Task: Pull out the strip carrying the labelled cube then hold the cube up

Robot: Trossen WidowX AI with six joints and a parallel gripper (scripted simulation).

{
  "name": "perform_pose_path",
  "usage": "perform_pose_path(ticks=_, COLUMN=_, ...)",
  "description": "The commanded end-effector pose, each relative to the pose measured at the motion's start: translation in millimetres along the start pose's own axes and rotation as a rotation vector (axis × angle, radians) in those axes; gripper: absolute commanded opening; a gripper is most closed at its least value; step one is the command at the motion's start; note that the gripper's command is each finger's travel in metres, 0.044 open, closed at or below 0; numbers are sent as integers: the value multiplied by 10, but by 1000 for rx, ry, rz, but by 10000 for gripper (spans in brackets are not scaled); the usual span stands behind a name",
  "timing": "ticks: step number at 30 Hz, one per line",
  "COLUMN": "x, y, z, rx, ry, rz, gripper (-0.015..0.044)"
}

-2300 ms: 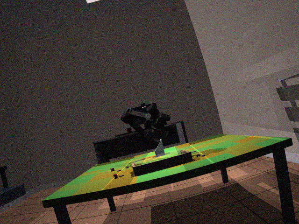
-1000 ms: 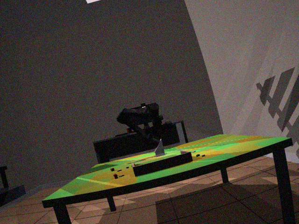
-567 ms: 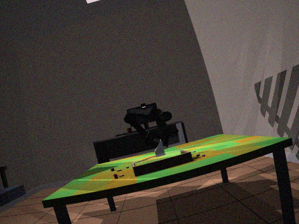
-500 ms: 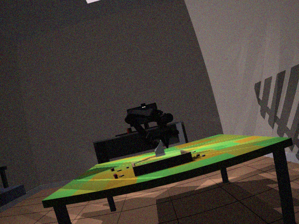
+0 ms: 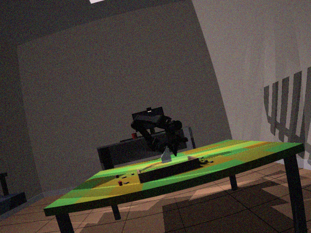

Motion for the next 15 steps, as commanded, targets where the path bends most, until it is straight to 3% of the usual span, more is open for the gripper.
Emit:
perform_pose_path(ticks=1, x=-6, y=-78, z=-3, rx=3, ry=3, rz=-1, gripper=0)
perform_pose_path(ticks=15, x=-6, y=-310, z=-8, rx=3, ry=3, rz=-2, gripper=0)
Point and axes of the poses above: the point midway between the two fingers, 35 mm back from their tips, its own y axis back along the fingers, its own x axis across the jaws, z = x × y, the point moved 1 cm from there along y, back along the fingers, and after that the axes turned 9 degrees about y, right-handed, at the moved point
